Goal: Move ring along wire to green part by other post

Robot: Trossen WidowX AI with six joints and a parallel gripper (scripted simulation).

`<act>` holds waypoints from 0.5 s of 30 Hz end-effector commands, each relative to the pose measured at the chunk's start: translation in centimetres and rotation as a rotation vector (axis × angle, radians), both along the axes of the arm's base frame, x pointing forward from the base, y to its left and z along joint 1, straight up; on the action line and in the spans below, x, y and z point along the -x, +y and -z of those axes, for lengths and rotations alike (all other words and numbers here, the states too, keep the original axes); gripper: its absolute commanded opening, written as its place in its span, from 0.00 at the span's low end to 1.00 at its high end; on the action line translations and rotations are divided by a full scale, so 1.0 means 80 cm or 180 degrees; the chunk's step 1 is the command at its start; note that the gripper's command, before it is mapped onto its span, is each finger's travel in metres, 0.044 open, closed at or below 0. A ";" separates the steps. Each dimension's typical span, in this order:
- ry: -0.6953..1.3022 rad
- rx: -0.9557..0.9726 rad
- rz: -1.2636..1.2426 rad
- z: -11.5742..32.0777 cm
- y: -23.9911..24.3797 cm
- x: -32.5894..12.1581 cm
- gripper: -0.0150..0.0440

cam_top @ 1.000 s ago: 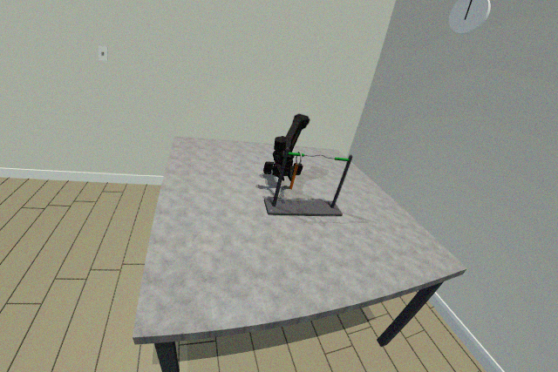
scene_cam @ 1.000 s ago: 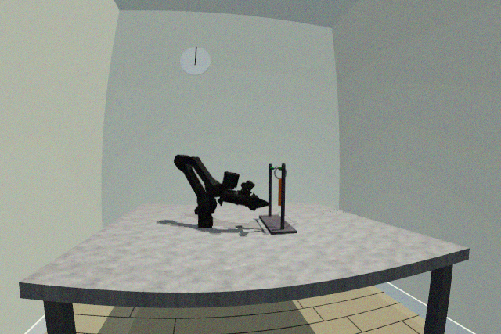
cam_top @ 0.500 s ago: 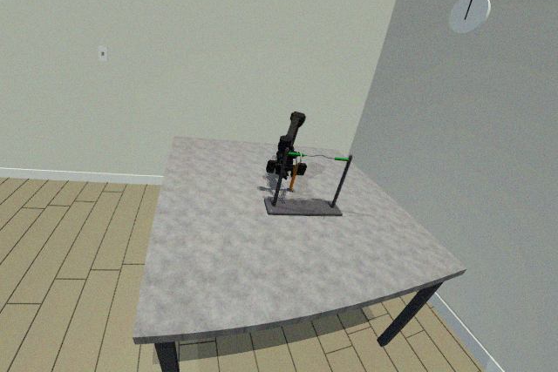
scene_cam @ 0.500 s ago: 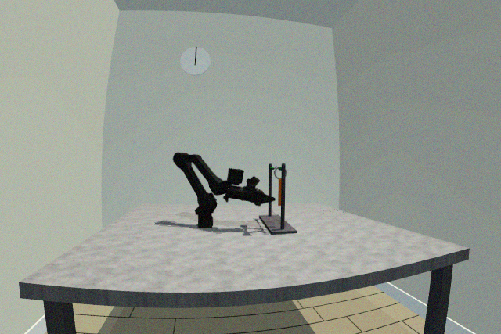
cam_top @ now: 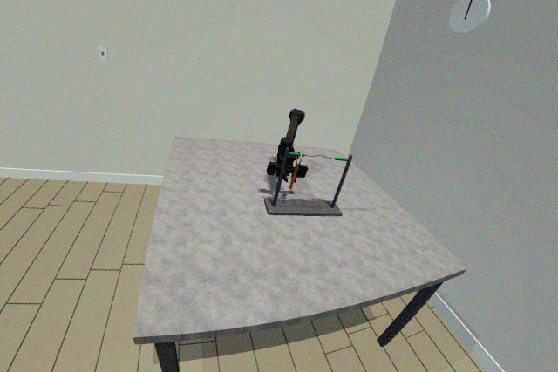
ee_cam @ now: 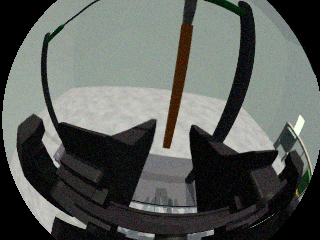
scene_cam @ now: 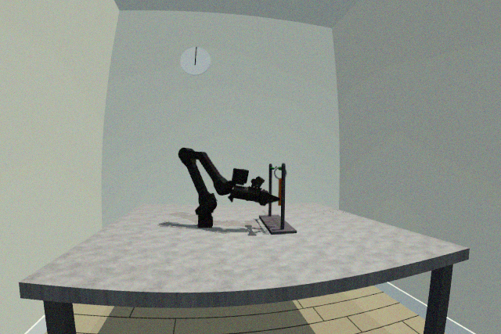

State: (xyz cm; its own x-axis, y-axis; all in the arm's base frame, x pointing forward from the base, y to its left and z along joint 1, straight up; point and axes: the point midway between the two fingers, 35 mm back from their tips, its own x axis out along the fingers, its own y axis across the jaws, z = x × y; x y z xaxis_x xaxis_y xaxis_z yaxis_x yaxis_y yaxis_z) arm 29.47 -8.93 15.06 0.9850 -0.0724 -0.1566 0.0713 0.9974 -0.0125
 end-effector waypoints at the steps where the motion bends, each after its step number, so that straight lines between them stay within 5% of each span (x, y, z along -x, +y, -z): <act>1: 0.0008 -0.0019 0.0012 0.002 -0.001 -0.008 0.53; 15: 0.0003 -0.0020 0.0012 0.007 -0.003 -0.034 0.53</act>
State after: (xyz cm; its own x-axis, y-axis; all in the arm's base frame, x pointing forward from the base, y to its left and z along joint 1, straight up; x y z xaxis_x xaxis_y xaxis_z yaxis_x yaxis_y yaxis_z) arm 31.69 -9.10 14.70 0.9853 -0.0724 -0.1549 0.0714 0.9974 -0.0122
